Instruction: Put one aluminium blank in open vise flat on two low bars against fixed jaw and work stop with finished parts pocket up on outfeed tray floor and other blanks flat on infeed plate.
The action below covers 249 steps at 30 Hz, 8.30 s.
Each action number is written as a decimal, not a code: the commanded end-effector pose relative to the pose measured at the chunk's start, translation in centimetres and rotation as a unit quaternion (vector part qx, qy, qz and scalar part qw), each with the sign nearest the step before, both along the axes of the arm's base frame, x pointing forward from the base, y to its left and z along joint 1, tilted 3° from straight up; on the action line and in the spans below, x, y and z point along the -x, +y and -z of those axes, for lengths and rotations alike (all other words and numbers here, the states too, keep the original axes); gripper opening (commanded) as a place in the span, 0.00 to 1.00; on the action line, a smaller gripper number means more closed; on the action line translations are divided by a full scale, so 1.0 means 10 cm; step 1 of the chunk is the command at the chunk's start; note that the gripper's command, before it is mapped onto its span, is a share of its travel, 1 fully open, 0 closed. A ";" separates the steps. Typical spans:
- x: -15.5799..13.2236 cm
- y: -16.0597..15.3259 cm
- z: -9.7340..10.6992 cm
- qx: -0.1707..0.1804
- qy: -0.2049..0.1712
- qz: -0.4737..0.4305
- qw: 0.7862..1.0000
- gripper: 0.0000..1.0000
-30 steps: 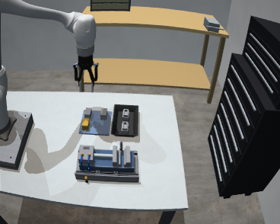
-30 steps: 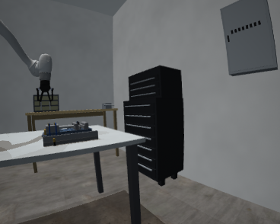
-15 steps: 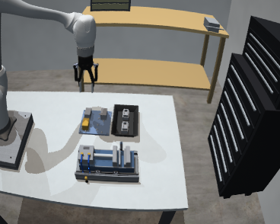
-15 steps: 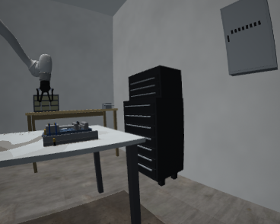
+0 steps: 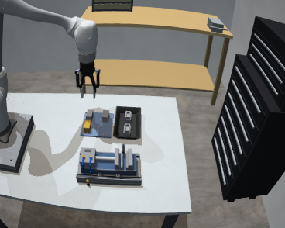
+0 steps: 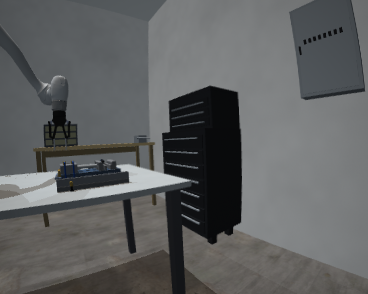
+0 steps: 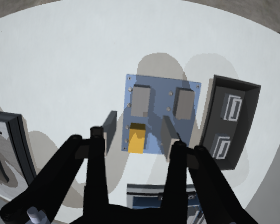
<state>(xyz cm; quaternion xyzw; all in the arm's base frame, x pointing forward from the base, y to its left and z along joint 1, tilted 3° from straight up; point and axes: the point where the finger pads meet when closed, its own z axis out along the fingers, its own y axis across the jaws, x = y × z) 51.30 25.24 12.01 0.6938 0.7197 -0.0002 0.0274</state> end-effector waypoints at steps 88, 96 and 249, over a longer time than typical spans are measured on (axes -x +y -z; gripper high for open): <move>-0.04 -0.04 1.02 0.000 0.000 0.000 1.000 0.40; -0.04 -0.04 1.03 0.000 0.000 0.000 1.000 0.40; -0.05 -0.05 1.19 0.000 0.000 0.000 1.000 0.00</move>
